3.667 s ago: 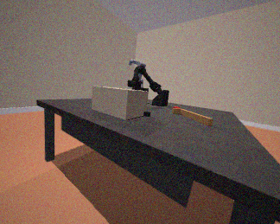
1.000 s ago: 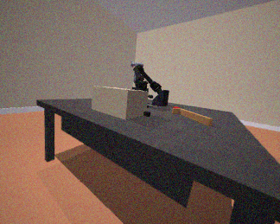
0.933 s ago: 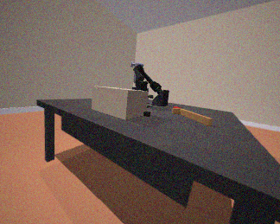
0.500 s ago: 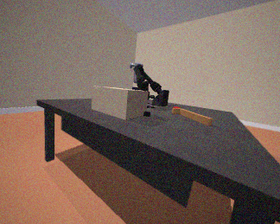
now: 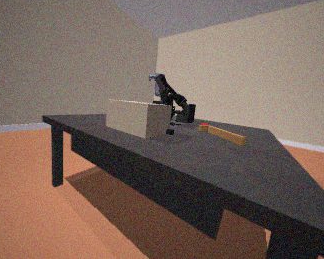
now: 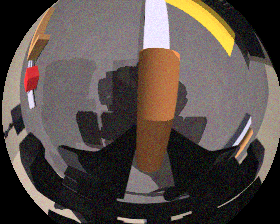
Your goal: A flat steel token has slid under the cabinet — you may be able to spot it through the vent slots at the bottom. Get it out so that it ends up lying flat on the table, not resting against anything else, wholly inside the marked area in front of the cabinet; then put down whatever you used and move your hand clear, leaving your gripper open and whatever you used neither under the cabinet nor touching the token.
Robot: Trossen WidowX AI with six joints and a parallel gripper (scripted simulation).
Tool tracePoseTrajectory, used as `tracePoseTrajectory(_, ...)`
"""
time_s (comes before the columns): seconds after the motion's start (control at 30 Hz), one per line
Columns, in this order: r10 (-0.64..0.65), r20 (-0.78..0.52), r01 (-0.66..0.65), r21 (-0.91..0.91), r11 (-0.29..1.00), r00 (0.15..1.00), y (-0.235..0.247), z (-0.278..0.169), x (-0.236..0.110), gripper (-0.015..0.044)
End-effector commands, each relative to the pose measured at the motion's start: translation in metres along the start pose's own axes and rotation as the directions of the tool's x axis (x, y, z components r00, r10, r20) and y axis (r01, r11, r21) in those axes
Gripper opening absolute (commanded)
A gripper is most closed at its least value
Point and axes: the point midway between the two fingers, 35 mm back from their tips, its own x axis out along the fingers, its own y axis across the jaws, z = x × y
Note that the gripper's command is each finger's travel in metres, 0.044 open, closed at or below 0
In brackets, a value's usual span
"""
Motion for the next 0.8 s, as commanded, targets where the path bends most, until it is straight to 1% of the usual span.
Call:
tracePoseTrajectory(0.0,0.0,0.003,0.0,-0.003,1.0,1.0,0.005,0.005,-0.001,0.0)
tracePoseTrajectory(0.77,0.001,0.004,-0.001,-0.003,1.0,1.0,0.025,0.019,-0.001,0.0)
